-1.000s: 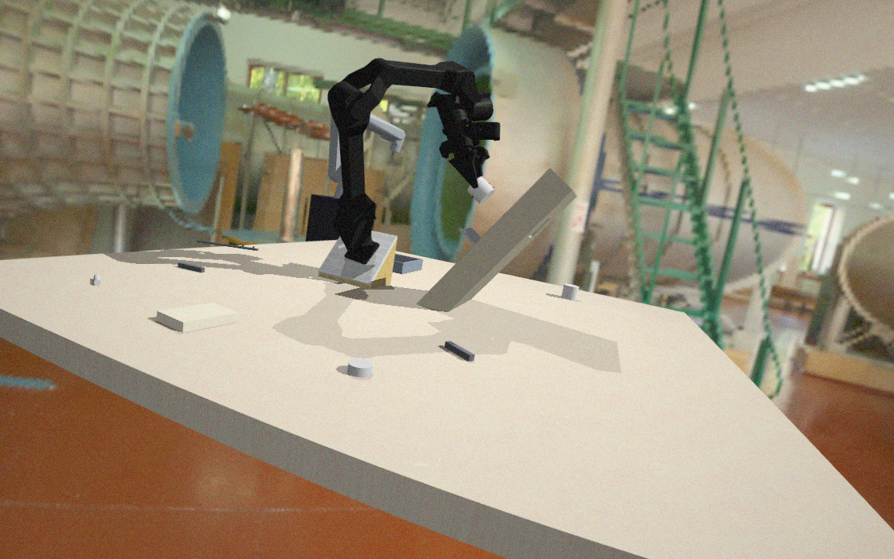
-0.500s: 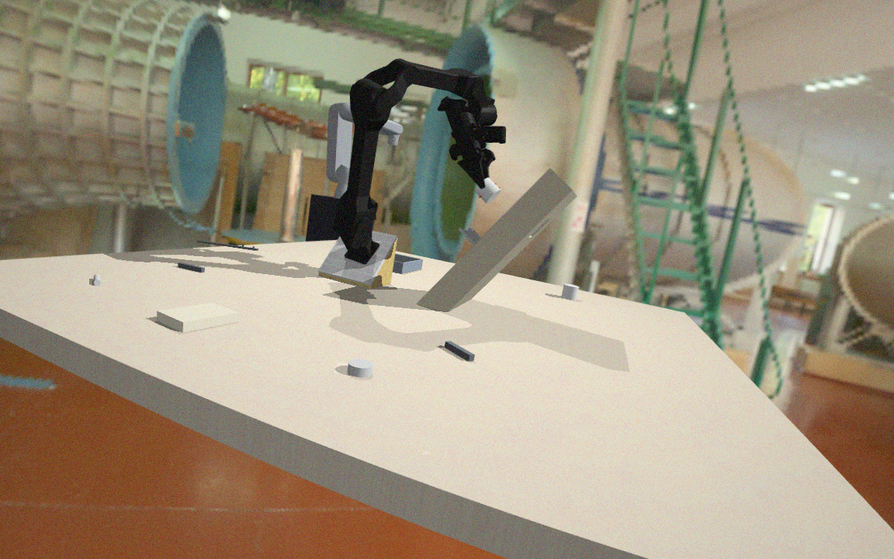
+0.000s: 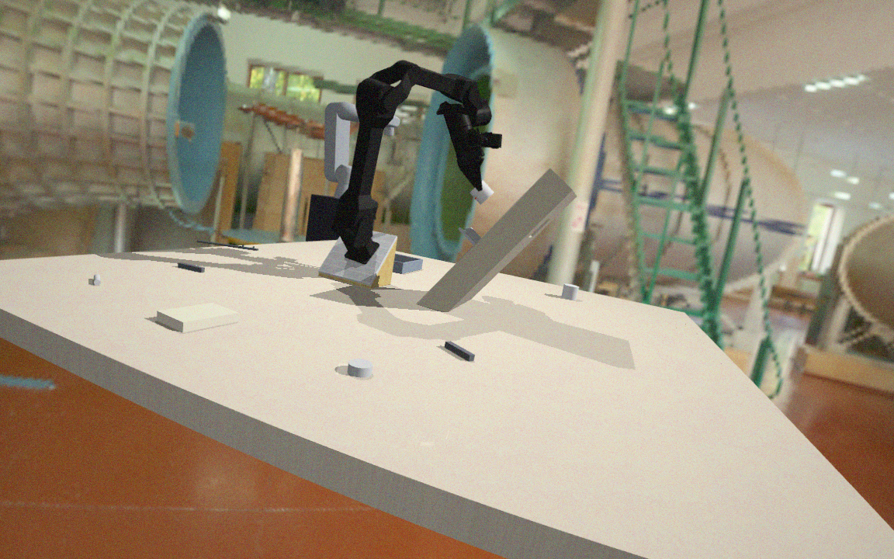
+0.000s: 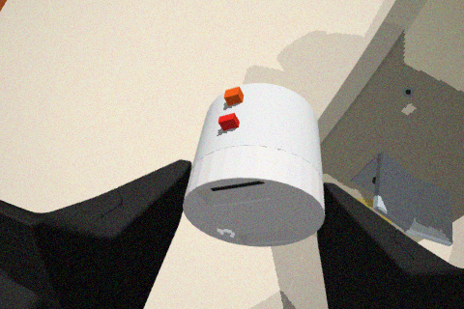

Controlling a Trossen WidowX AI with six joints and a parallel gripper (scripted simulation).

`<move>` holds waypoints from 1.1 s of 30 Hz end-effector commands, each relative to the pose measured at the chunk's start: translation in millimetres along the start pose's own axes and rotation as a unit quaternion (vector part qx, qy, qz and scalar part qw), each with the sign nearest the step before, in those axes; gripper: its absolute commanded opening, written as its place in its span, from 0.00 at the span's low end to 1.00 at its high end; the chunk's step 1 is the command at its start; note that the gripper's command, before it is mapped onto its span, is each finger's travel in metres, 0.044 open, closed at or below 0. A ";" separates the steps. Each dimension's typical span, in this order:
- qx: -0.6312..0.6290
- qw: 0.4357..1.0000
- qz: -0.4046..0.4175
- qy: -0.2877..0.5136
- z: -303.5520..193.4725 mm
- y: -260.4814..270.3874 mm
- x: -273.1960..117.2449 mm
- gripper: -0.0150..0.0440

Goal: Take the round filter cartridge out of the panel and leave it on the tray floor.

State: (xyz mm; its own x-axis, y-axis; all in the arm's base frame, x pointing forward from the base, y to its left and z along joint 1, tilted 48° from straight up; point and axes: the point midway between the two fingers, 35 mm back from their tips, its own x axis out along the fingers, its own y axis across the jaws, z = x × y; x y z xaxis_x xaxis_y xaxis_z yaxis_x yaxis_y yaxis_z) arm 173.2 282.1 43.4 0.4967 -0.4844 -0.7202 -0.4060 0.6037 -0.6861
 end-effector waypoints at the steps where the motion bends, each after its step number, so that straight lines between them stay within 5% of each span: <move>1: -0.065 0.997 0.034 0.004 -8.5 25.8 -3.9 0.25; 15: -0.335 0.923 0.186 -0.016 -52.7 127.3 -29.7 0.25; 33: -0.437 0.866 0.240 -0.017 -125.5 172.8 -13.0 0.25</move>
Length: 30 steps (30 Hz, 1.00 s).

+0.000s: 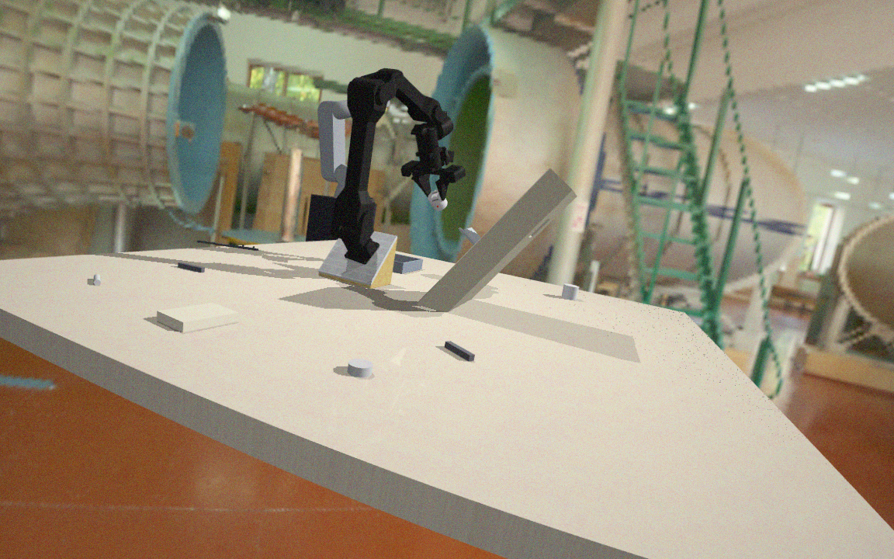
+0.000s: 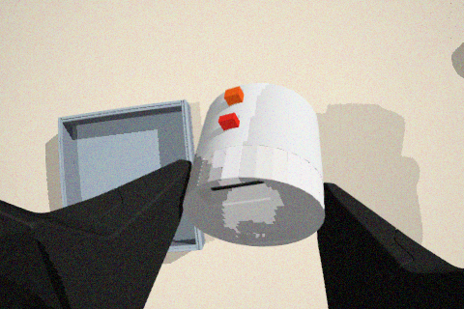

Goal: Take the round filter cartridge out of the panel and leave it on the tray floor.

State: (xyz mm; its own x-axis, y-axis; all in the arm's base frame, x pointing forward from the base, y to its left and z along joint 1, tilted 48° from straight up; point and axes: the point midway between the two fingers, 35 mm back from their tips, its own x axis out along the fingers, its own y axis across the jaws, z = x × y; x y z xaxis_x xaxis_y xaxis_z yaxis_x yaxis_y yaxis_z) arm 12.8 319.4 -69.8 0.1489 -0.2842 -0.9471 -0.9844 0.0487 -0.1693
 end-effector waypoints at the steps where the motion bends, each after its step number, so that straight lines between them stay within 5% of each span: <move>1: -0.031 0.999 0.018 -0.001 -7.0 19.5 12.1 0.25; 18: -0.180 0.978 0.109 -0.001 -68.4 103.8 70.3 0.25; 30: -0.193 0.974 0.117 -0.001 -92.3 111.0 109.0 0.25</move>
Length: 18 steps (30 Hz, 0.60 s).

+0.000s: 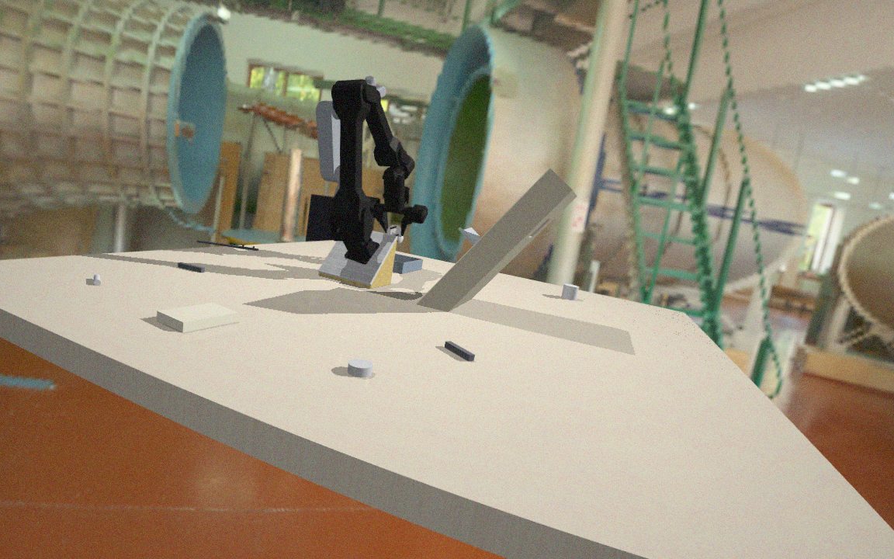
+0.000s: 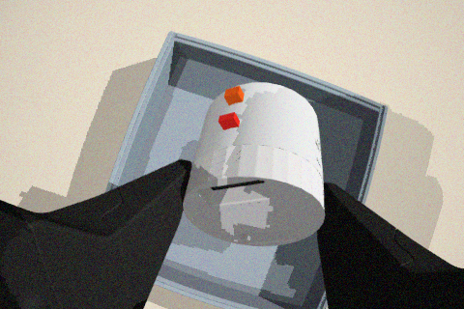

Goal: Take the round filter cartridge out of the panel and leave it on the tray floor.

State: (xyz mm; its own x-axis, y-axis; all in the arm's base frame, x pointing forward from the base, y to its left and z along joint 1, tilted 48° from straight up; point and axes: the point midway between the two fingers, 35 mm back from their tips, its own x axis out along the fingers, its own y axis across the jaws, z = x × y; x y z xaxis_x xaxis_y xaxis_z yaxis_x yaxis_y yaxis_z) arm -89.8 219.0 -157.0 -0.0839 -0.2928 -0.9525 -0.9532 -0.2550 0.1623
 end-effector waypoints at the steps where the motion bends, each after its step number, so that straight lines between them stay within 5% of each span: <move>1: 0.001 1.000 0.002 0.007 -13.4 1.1 18.1 0.25; 9: 0.001 1.000 0.002 0.007 -32.3 1.1 43.1 0.25; 18: 0.000 1.000 0.000 0.013 -32.3 0.1 40.6 0.65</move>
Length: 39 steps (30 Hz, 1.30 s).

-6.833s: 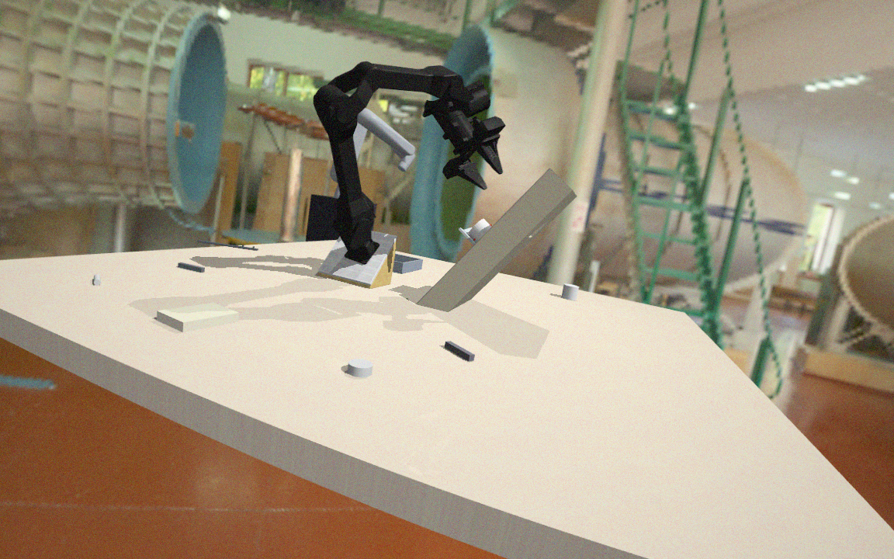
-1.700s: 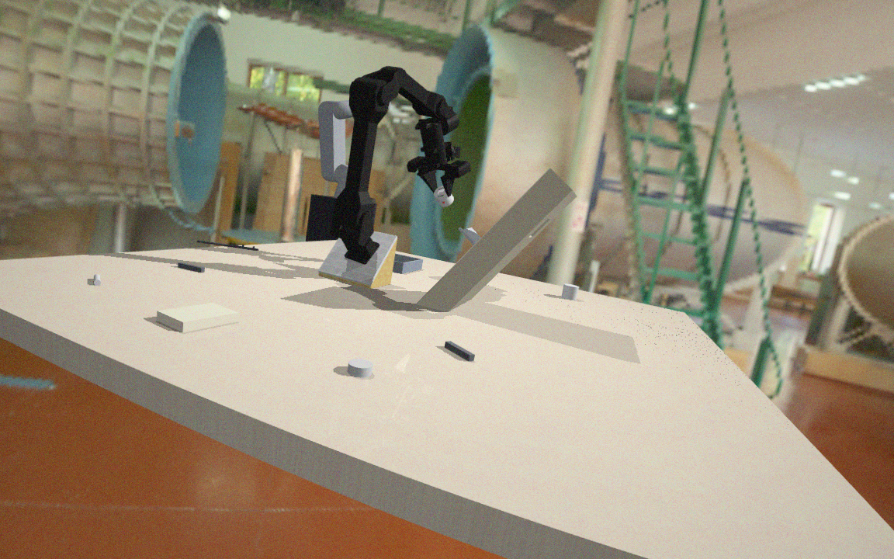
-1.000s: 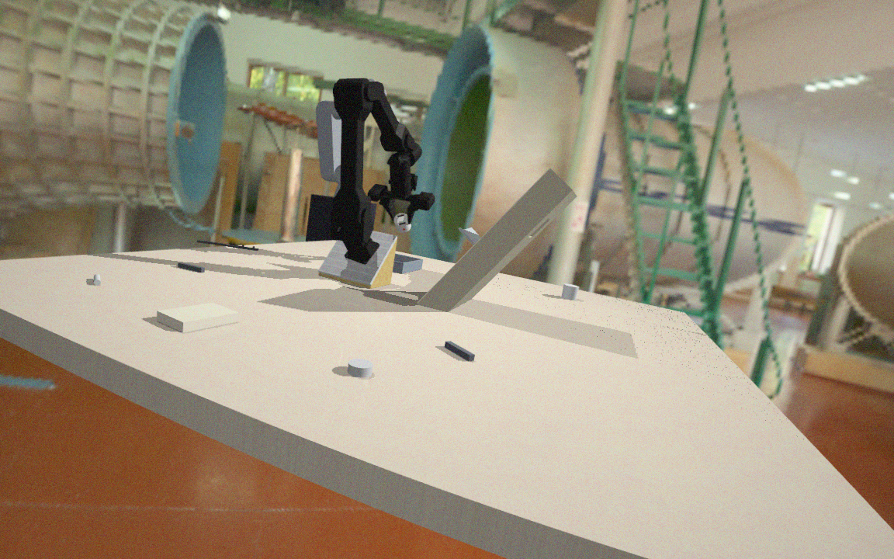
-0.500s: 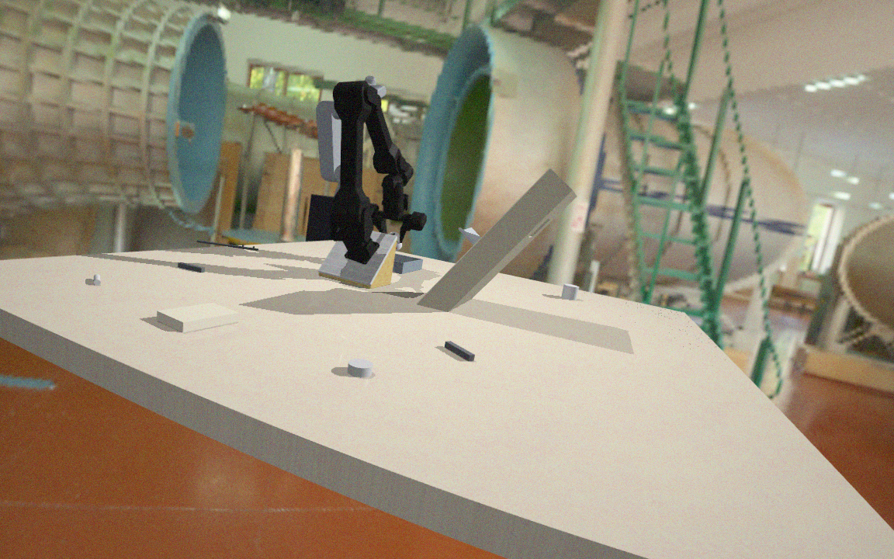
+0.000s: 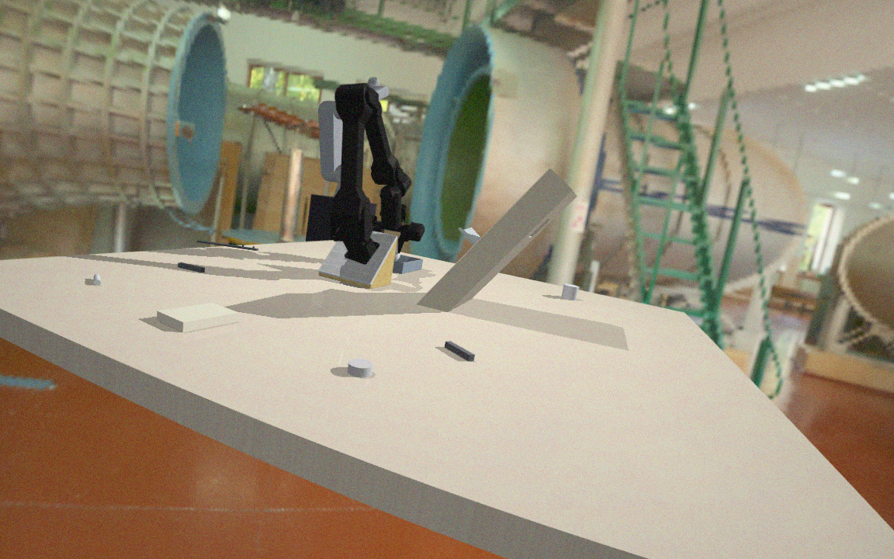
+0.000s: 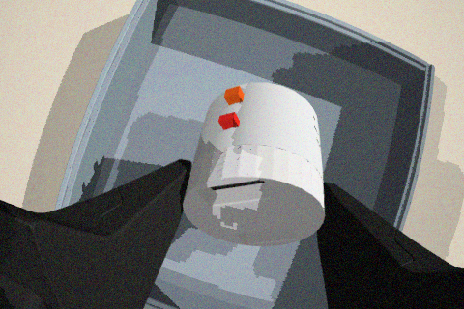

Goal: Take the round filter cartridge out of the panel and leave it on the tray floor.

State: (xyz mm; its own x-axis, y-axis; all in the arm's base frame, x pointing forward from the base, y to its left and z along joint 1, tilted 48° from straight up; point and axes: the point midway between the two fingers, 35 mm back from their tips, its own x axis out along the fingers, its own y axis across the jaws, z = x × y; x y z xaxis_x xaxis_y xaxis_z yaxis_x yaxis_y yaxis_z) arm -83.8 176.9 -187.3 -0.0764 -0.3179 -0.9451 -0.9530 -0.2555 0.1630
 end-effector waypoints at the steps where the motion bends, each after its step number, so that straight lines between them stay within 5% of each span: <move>1: 0.000 1.000 0.000 -0.001 0.4 -0.1 -0.1 0.70; 8: 0.000 1.000 0.000 -0.001 0.4 -0.1 -0.1 1.00; 16: 0.000 1.000 0.000 -0.001 35.5 -0.1 -61.4 1.00; 39: 0.002 1.000 0.001 -0.005 32.6 0.7 -50.1 1.00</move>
State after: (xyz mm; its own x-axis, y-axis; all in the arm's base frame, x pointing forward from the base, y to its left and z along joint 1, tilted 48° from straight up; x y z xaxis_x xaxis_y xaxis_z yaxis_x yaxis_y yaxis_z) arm -90.2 222.9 -148.9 -0.0817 -0.3090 -0.9475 -0.9537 -0.2517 0.1644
